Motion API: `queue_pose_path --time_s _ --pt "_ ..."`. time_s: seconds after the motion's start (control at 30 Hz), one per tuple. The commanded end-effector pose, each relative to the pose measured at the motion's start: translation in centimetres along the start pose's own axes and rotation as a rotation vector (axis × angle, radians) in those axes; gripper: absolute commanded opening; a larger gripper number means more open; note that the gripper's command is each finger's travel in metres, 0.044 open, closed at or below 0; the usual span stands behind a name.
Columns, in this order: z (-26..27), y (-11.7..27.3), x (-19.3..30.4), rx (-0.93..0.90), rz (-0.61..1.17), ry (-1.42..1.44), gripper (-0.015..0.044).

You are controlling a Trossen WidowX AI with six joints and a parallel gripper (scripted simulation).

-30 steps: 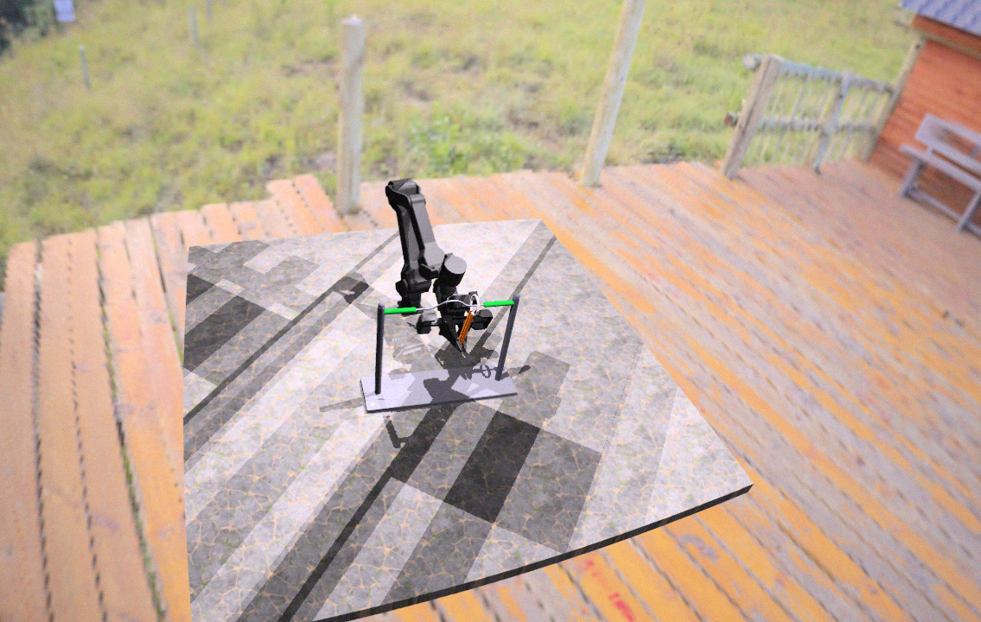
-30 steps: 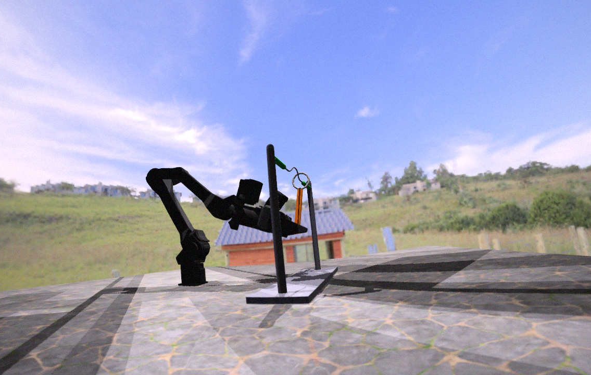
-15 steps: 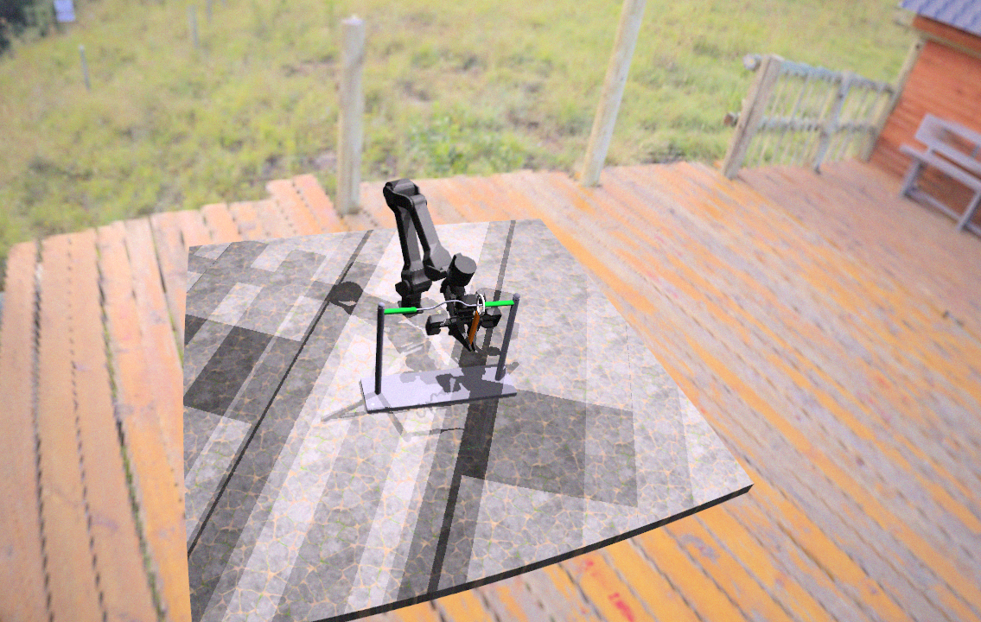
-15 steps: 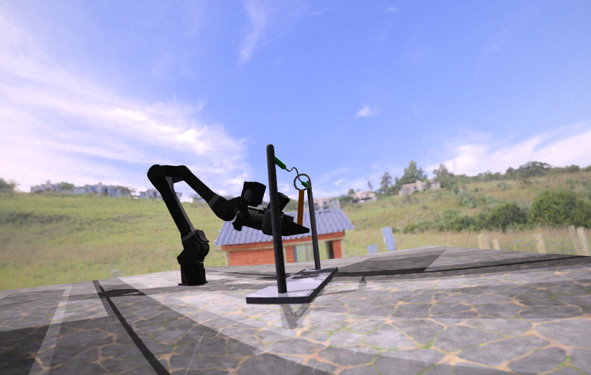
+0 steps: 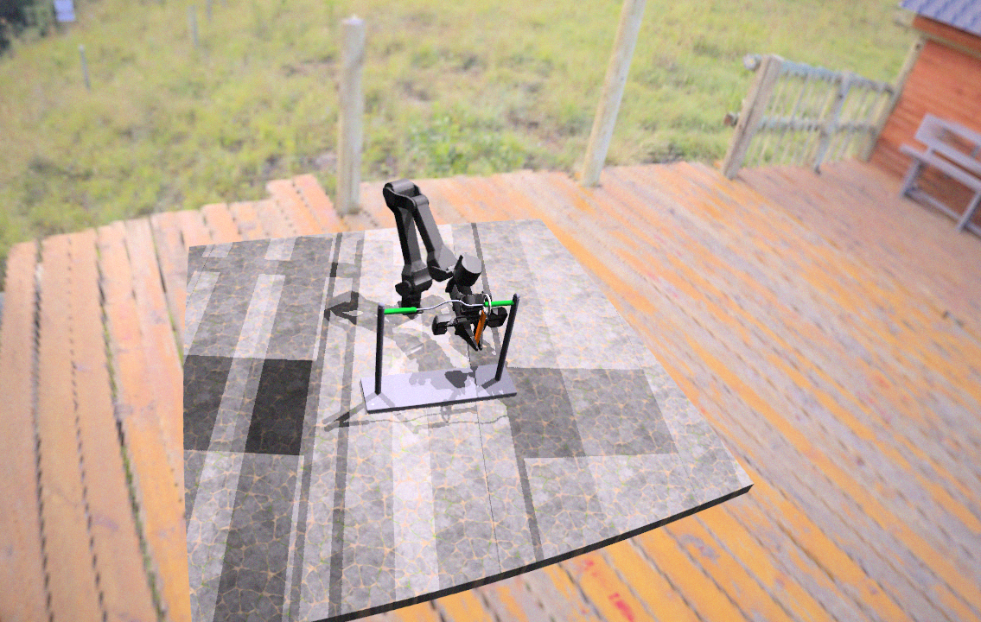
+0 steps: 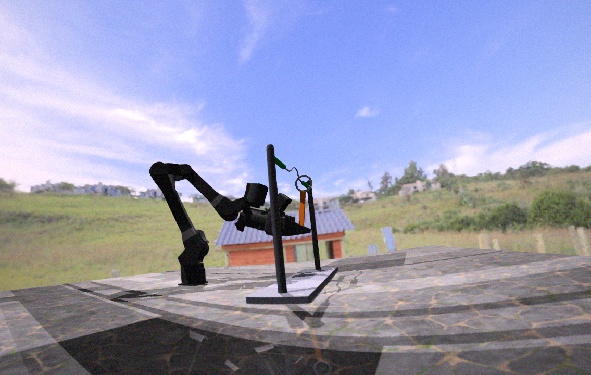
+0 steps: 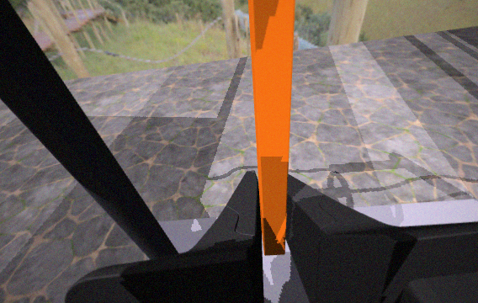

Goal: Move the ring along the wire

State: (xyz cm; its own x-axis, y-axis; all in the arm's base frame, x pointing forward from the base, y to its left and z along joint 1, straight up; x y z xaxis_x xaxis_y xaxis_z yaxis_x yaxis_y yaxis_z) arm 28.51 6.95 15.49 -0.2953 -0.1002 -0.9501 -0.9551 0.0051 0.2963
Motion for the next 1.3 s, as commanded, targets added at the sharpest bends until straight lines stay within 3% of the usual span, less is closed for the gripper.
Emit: queue_pose_path --time_s 0.0,1.23,1.27 --pt "0.4 -0.1 -0.1 0.001 -0.002 -0.005 -0.0150" --pt "1.3 -0.5 1.2 -0.001 -0.004 -0.002 -0.0150" --pt "1.3 -0.5 1.2 -0.005 -0.004 0.003 -0.0124"
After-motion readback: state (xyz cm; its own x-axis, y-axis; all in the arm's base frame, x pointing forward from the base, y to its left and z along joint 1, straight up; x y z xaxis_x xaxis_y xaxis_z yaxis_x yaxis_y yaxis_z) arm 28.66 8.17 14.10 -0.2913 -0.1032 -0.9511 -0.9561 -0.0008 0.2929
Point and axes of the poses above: the point midway between the two fingers, 35 mm back from their tips, its own y axis back along the fingers, its own z axis across the jaws, x = y × z, the point moved 3 cm from there along y, back along the fingers, and after that the axes turned 7 degrees about y, right-handed, at the moved point
